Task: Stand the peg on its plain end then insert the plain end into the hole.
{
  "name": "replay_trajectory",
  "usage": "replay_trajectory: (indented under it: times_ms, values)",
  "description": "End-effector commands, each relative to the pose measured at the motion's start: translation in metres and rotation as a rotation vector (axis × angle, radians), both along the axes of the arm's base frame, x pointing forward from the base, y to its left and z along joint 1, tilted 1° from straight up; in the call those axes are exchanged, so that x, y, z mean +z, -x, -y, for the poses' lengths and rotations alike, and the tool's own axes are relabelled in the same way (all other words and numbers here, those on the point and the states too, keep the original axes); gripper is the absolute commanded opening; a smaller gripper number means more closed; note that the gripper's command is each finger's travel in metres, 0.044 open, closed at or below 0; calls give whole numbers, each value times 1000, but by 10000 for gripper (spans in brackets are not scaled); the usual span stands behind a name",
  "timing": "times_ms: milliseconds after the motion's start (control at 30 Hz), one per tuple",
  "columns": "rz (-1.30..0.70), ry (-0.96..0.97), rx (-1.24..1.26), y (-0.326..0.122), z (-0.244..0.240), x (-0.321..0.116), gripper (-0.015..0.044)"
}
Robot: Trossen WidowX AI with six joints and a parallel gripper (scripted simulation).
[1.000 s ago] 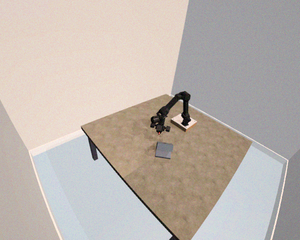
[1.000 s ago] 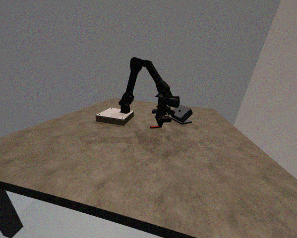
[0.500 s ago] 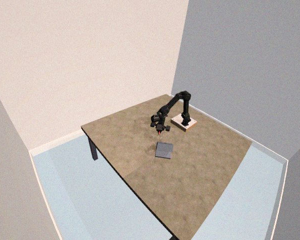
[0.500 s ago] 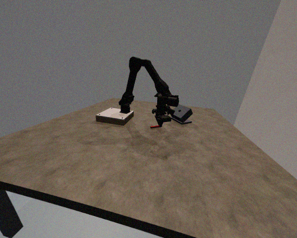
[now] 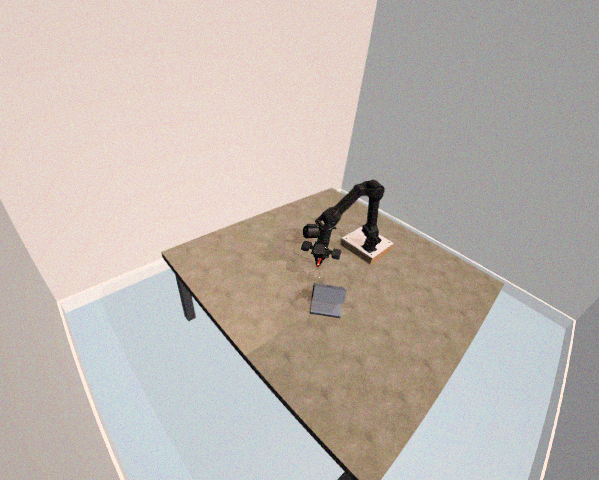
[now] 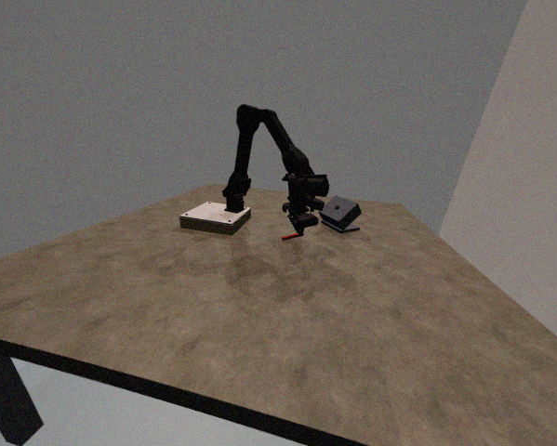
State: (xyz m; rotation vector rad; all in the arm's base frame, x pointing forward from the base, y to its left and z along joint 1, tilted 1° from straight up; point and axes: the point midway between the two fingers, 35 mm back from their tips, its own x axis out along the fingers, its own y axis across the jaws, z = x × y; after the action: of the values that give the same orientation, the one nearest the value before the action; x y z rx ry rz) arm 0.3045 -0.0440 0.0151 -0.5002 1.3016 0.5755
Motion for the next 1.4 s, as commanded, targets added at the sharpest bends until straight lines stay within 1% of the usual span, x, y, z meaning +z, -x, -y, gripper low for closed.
replay_trajectory:
  times_ms: [0, 1367]
  values:
    - [28, -28, 4, 3, 1, 1, 51]
    - [296, -257, 13, 19, 15, 18, 51]
